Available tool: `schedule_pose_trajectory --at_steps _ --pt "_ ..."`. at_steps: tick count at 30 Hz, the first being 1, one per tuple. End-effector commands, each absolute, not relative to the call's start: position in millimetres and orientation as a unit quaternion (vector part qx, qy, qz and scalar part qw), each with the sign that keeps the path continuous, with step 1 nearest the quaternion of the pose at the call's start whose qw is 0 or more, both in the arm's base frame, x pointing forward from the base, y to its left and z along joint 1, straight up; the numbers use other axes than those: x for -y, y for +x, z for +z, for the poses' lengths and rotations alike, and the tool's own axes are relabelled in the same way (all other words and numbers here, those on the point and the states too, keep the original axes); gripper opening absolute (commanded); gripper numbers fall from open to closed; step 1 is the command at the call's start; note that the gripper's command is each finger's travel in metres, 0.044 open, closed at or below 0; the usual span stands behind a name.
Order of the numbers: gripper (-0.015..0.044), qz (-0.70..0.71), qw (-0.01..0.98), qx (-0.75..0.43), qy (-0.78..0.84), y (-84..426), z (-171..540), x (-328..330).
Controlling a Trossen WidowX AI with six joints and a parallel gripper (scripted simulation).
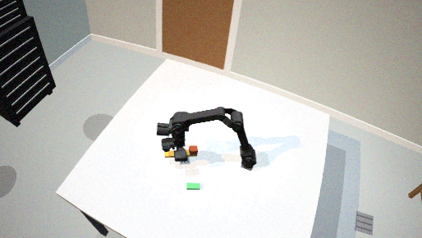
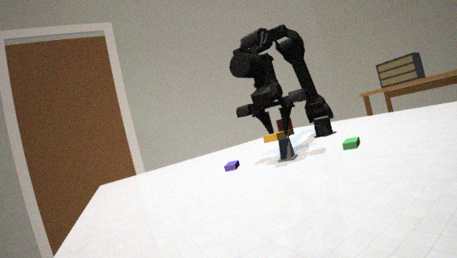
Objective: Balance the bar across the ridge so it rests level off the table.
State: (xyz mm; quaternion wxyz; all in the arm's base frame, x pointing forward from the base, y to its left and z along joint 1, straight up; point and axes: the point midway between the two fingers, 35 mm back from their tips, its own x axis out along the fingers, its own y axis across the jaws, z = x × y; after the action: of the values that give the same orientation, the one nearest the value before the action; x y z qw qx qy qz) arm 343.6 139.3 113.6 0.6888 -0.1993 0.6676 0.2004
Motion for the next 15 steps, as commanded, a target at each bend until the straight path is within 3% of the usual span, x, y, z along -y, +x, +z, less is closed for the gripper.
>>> schedule_pose_trajectory --at_steps 1,15 --pt "0.0 0.2 0.689 -0.668 -0.198 343.7 113.1 -139.4" --pt "0.0 0.2 0.689 -0.668 -0.198 343.7 111.9 -139.3"
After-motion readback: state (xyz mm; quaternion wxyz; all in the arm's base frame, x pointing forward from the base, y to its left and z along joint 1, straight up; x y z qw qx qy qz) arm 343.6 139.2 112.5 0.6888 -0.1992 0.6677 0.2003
